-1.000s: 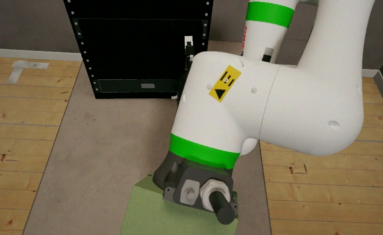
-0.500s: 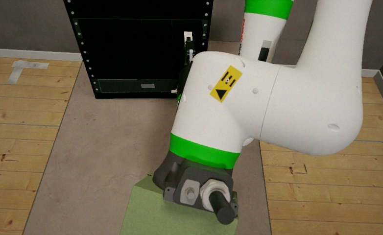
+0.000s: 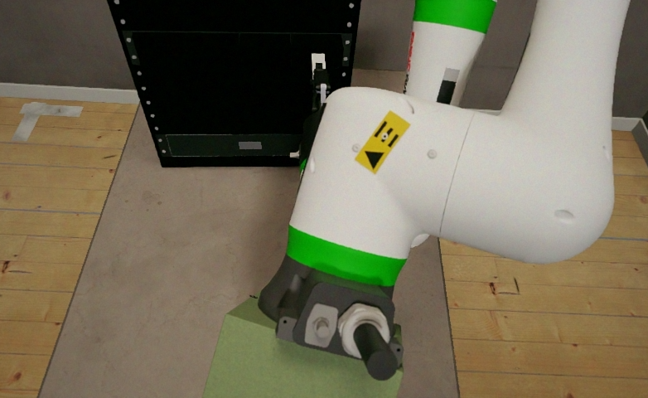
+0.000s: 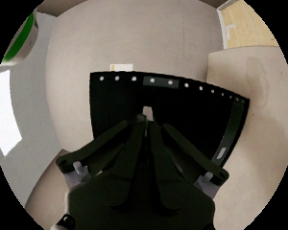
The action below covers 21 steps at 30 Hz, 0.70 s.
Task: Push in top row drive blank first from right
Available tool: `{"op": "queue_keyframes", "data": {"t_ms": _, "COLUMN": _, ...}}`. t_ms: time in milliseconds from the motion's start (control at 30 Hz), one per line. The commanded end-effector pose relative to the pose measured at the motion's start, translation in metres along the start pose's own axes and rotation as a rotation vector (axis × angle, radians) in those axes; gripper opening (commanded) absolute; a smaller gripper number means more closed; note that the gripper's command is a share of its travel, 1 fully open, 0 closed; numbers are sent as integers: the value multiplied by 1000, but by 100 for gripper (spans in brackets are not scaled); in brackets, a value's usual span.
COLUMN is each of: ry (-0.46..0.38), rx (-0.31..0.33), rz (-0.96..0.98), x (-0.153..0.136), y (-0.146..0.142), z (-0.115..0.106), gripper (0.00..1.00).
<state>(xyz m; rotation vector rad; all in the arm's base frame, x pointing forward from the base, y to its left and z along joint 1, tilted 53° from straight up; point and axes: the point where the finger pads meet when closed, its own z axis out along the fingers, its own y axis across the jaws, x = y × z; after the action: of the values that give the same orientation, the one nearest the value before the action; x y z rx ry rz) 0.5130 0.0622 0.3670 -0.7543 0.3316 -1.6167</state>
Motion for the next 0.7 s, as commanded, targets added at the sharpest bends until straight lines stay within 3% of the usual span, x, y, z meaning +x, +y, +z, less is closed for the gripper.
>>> {"op": "queue_keyframes", "data": {"t_ms": 0, "ry": 0, "rx": 1, "rz": 0, "x": 0, "y": -1, "z": 0, "gripper": 10}}
{"op": "queue_keyframes", "data": {"t_ms": 667, "ry": 0, "rx": 1, "rz": 0, "x": 0, "y": 0, "z": 10, "gripper": 10}}
